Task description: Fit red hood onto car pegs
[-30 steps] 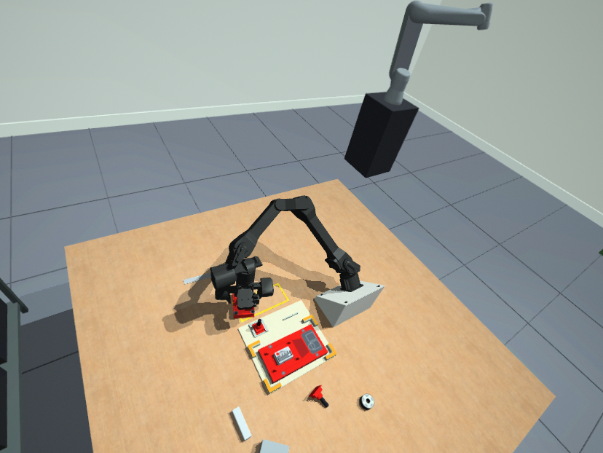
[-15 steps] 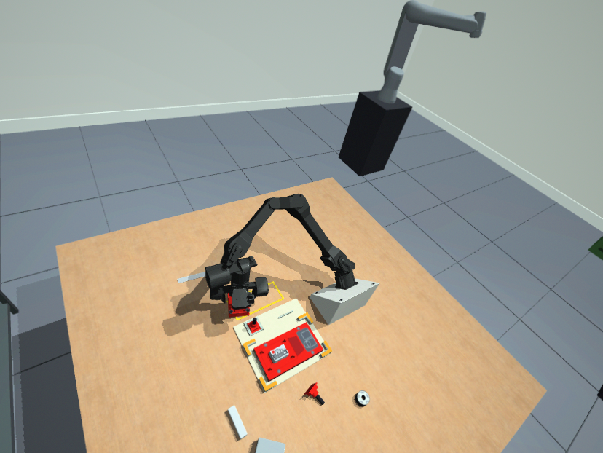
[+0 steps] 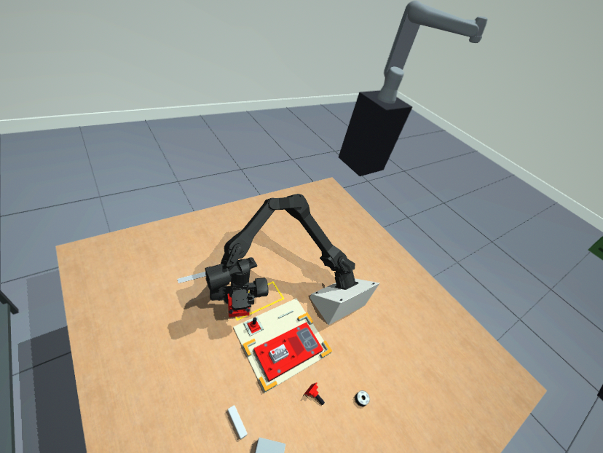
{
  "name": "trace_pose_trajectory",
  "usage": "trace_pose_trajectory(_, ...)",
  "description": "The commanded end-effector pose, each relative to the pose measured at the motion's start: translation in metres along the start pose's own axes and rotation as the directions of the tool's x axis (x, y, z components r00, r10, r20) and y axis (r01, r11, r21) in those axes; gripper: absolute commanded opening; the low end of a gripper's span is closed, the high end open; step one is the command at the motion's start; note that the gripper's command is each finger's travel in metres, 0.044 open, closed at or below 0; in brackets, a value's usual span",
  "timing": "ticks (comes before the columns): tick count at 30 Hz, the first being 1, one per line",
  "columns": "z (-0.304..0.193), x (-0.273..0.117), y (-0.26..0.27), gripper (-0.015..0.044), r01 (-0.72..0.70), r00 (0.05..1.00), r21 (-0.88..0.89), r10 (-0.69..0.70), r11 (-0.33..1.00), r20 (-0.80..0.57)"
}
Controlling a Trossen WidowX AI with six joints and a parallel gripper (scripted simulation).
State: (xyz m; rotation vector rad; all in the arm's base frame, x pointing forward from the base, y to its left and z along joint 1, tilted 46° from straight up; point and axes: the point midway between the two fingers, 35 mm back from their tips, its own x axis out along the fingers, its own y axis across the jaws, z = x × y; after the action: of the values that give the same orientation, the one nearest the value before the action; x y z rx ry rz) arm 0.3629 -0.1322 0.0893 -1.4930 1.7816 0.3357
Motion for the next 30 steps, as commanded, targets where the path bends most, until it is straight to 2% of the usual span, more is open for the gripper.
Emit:
trace_pose_trajectory(1, 0.000, 0.000, 0.000, 0.0315, 0.000, 1.000, 0.000, 0.000, 1.000, 0.000)
trace_pose_trajectory(7, 0.000, 0.000, 0.000, 0.0275, 0.000, 1.000, 0.000, 0.000, 1.000, 0.000)
trace_pose_trajectory(17, 0.000, -0.015, 0.000, 0.0012, 0.000, 1.000, -0.001, 0.000, 1.000, 0.001)
trace_pose_trajectory(18, 0.000, -0.018, 0.000, 0.0000, 0.000, 1.000, -0.001, 0.000, 1.000, 0.001)
trace_pose_trajectory(30, 0.001, -0.062, 0.000, 0.0000, -0.001, 1.000, -0.001, 0.001, 1.000, 0.002)
